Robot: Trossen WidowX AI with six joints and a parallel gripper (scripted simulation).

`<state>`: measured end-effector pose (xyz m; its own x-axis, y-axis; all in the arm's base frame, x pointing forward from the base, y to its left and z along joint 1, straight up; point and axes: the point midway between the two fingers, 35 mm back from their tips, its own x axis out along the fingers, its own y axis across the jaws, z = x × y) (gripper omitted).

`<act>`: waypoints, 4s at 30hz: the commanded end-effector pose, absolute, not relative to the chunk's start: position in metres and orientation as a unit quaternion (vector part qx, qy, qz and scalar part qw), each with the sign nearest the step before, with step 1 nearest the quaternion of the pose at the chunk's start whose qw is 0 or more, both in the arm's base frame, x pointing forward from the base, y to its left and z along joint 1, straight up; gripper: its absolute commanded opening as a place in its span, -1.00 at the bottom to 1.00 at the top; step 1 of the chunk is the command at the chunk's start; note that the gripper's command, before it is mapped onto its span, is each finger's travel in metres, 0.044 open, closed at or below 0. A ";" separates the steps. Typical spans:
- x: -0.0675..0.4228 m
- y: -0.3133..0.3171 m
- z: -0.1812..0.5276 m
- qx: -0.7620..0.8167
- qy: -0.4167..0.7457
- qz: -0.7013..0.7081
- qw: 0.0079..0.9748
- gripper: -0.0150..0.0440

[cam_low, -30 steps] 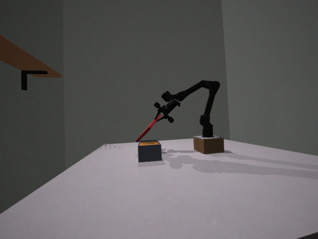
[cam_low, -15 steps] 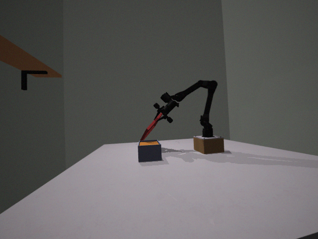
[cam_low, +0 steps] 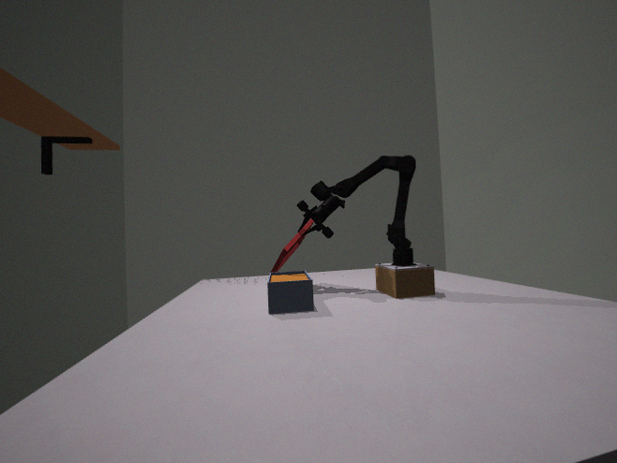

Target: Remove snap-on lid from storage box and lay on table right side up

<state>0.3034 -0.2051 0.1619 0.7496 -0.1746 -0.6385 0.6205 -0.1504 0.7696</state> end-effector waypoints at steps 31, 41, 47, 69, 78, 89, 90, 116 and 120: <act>0.293 -0.274 0.169 0.686 0.157 -0.309 0.640 -0.49; 0.290 -0.293 0.170 0.685 0.157 -0.309 0.640 -0.49; 0.288 -0.300 0.170 0.685 0.157 -0.309 0.641 -0.49; 0.286 -0.298 0.151 0.685 0.157 -0.309 0.641 -0.49; 0.286 -0.298 0.143 0.685 0.157 -0.309 0.641 -0.49; 0.287 -0.298 0.135 0.685 0.157 -0.309 0.640 -0.49; 0.287 -0.298 0.134 0.685 0.157 -0.309 0.640 -0.49; 0.287 -0.298 0.113 0.685 0.157 -0.309 0.640 -0.49; 0.287 -0.298 0.110 0.685 0.157 -0.309 0.640 -0.49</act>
